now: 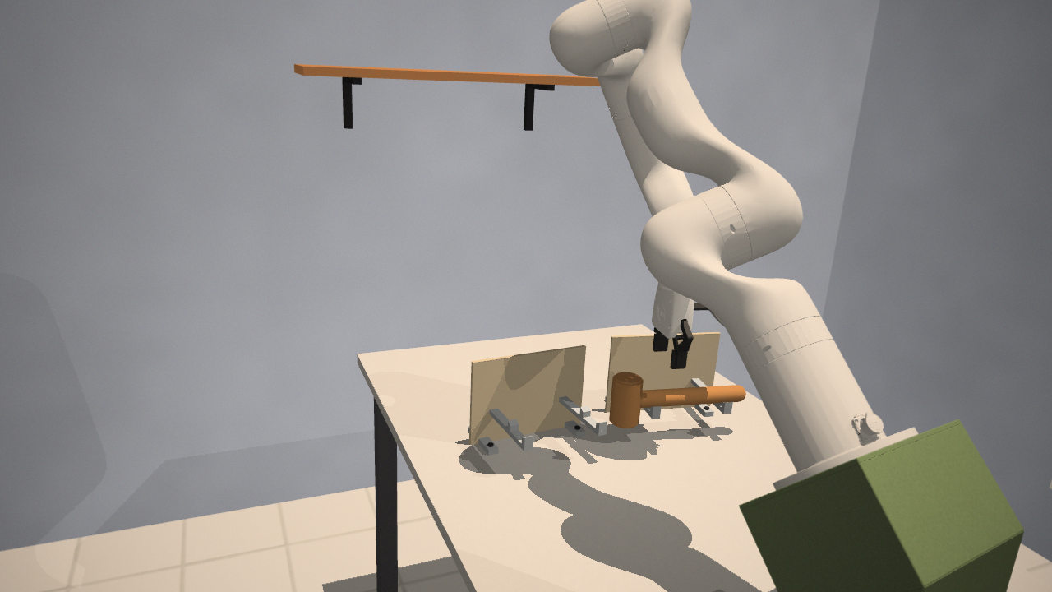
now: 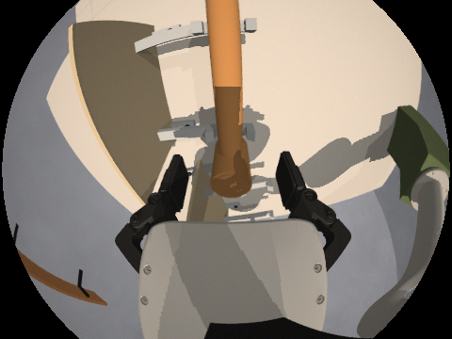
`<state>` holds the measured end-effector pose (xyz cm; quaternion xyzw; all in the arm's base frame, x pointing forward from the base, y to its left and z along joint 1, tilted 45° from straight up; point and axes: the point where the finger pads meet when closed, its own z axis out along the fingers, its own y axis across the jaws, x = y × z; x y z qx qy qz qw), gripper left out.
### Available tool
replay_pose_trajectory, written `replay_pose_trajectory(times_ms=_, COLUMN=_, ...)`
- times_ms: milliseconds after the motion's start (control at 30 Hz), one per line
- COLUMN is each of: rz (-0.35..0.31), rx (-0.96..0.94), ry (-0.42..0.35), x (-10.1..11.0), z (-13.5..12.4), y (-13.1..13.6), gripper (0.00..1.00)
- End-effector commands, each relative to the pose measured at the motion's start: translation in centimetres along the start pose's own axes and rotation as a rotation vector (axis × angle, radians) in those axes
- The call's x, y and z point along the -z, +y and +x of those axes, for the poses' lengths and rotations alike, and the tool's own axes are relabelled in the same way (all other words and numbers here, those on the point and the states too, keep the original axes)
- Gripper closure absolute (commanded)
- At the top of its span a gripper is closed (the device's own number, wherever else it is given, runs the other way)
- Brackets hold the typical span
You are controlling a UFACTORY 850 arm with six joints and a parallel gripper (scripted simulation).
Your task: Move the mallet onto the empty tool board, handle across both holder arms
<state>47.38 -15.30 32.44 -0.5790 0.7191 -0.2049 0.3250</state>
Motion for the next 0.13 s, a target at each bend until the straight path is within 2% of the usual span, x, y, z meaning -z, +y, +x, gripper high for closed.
replay_pose_trajectory(times_ms=0, rz=-0.003, rx=-0.001, ry=-0.002, x=0.17, z=-0.01, y=-0.05, gripper=0.00)
replay_pose_trajectory(times_ms=100, rz=-0.003, rx=-0.001, ry=-0.002, x=0.17, z=-0.01, y=-0.05, gripper=0.00)
